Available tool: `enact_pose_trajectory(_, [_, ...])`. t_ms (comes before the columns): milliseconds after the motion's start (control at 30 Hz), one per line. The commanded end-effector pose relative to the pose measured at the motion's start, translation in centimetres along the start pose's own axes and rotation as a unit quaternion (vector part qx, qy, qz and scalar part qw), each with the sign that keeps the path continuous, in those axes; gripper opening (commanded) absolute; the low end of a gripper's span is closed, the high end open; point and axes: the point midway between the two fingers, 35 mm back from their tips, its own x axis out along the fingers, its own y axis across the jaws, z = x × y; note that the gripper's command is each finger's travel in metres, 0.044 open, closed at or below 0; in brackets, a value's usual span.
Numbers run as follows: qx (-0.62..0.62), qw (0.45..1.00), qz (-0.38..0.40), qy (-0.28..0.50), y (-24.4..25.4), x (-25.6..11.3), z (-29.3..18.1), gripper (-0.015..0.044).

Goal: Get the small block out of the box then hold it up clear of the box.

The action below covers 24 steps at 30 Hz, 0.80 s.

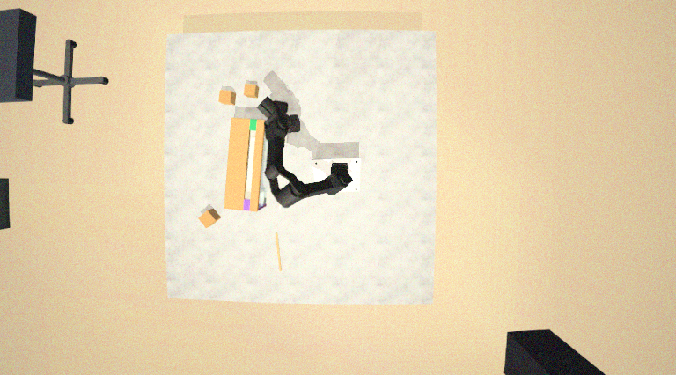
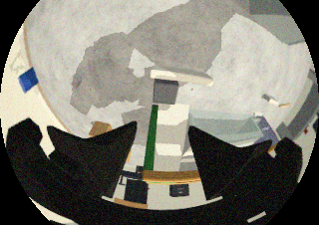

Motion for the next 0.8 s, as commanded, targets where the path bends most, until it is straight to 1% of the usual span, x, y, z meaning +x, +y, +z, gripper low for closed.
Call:
enact_pose_trajectory(0, [0.002,1.0,-0.001,0.005,-0.1,1.0,0.4,0.0285])
enact_pose_trajectory(767, [0.002,1.0,-0.001,0.005,0.0,4.3,1.6,0.0285])
